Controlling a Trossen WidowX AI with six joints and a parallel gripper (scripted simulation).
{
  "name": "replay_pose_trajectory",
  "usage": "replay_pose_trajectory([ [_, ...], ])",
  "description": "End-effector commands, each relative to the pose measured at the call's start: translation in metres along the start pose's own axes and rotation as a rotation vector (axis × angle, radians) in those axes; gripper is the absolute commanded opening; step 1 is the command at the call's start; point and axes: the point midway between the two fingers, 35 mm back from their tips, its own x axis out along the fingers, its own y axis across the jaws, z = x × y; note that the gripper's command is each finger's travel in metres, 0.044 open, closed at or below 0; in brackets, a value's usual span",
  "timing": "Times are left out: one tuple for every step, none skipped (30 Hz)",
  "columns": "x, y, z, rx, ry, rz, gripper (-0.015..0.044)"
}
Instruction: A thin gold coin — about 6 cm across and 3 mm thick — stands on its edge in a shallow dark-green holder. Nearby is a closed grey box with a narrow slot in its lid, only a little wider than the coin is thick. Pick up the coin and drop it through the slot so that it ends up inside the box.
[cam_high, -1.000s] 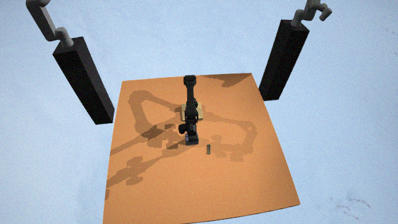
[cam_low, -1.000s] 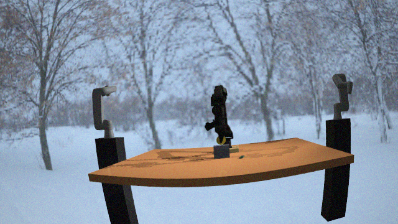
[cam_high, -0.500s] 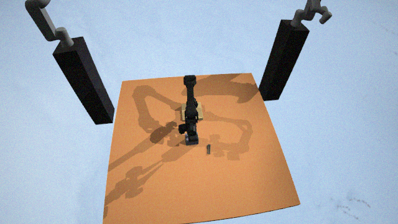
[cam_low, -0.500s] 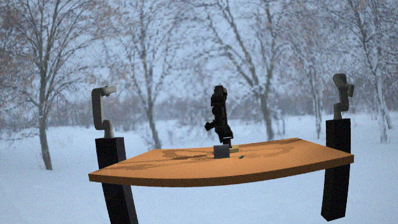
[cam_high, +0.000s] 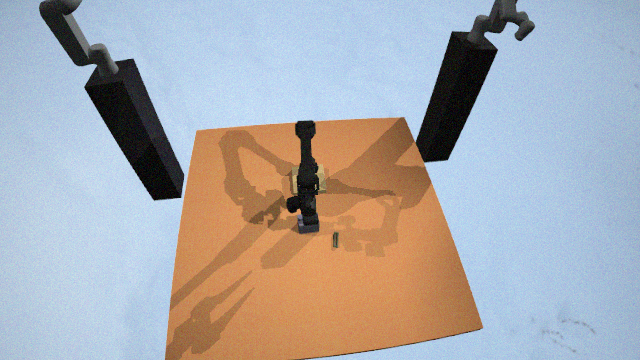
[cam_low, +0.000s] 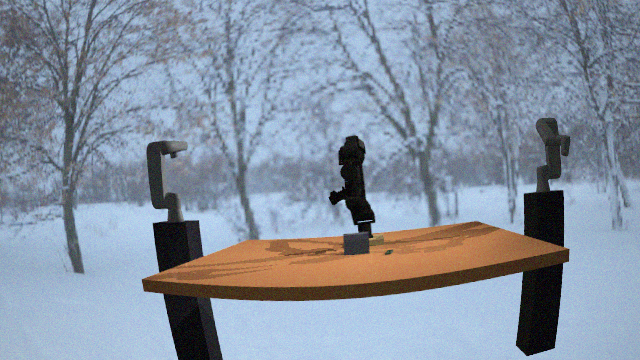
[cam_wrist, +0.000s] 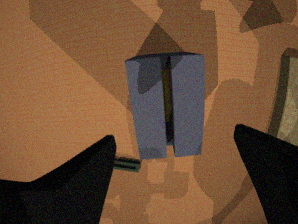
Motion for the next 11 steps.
replay_pose_trajectory([
  [-0.0334,-0.0015,-0.0001,0.002,-0.001,0.01,0.044],
  [-0.0387,-0.0023,-0.0002,0.002,-0.001,0.01,0.044],
  [-0.0404,-0.0026,-0.0002,0.002,-0.001,0.01,0.044],
  [-0.0404,-0.0026,-0.0002,0.002,-0.001,0.01,0.044],
  [-0.0404,-0.0026,-0.0002,0.002,-0.001,0.01,0.044],
  [-0.0404,-0.0026,-0.0002,0.002,-0.001,0.01,0.044],
  [-0.0404,-0.0026,-0.0002,0.002,-0.001,0.01,0.044],
  [-0.0404,-0.0026,-0.0002,0.002,-0.001,0.01,0.044],
  [-0.0404,-0.0026,-0.0002,0.002,-0.001,0.01,0.044],
  [-0.0404,-0.0026,-0.0002,0.002,-0.001,0.01,0.044],
  [-0.0404,-0.0026,-0.0002,0.002,-0.001,0.01,0.044],
])
